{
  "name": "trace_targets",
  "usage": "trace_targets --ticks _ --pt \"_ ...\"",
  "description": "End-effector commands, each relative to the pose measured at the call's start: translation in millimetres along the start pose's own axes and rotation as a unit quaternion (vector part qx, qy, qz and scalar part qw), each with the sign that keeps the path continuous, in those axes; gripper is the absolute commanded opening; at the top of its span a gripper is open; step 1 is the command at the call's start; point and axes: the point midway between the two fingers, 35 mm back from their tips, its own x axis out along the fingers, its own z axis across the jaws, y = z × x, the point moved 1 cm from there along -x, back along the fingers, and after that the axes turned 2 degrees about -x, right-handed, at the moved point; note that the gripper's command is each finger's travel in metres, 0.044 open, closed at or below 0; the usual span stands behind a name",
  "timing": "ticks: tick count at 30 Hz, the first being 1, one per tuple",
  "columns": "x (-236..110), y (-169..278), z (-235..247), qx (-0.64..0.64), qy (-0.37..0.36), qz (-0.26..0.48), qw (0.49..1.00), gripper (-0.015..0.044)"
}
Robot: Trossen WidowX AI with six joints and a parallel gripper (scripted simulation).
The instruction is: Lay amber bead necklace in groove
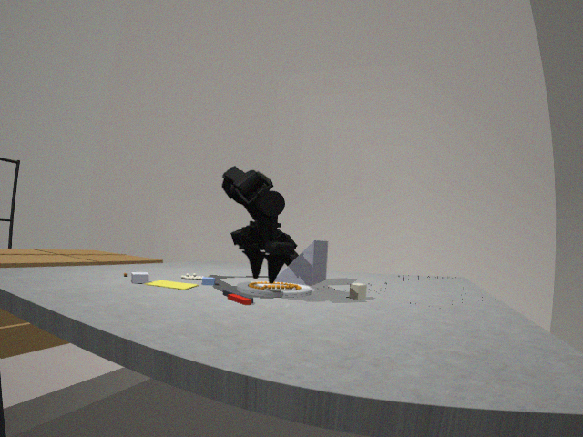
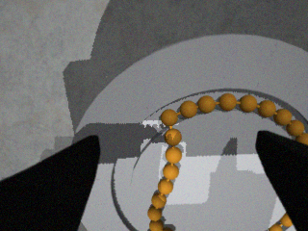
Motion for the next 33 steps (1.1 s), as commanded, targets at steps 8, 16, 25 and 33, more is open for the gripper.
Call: trace_targets --ticks 8,16,25,33 --pt "-16.9 6.7 1.2 -0.048 -0.005 -0.001 0.999 0.012" --pt "-12.5 6.1 2.9 -0.045 -0.008 -0.004 0.999 0.012" --pt "0.1 6.0 2.6 -0.046 -0.007 -0.003 0.999 0.012" --pt "12.9 6.2 1.9 -0.048 -0.005 -0.002 0.999 0.012"
